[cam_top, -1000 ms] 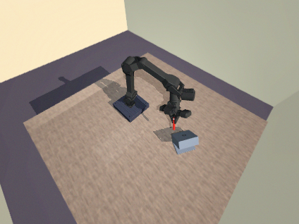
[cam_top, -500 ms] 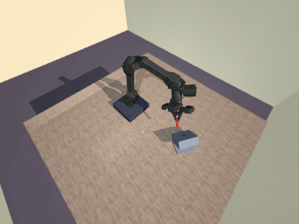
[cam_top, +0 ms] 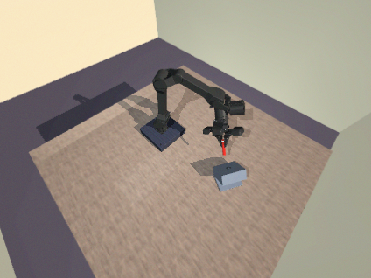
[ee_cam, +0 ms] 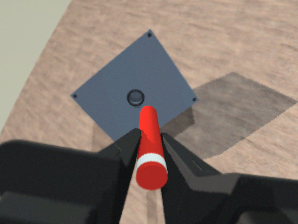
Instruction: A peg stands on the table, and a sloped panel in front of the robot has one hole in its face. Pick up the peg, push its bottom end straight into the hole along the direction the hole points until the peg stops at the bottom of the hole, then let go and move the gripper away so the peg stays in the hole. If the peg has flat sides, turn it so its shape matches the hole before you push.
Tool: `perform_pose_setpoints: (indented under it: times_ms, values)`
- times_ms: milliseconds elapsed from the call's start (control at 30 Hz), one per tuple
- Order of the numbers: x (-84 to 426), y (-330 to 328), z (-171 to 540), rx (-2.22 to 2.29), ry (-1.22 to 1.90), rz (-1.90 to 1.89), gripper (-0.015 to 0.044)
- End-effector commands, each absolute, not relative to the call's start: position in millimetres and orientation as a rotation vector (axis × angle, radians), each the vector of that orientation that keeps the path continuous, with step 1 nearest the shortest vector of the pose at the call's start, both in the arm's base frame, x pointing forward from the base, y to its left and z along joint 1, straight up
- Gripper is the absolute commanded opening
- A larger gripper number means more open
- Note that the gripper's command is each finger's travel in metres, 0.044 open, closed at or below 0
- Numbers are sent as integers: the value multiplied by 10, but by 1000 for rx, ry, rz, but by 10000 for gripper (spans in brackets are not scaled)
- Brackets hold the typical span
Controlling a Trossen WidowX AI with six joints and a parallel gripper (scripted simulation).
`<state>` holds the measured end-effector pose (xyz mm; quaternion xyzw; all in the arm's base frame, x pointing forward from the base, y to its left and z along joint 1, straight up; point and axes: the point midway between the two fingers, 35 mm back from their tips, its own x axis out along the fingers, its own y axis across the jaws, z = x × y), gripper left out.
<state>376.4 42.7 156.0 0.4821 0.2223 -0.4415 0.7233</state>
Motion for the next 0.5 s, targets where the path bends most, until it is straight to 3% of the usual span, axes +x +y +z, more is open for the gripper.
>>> perform_pose_setpoints:
  times_ms: [0,467]
  values:
    - [3797,432,1541,1051,488,-967,0]
    - [3987,380,1340,1030,485,-940,0]
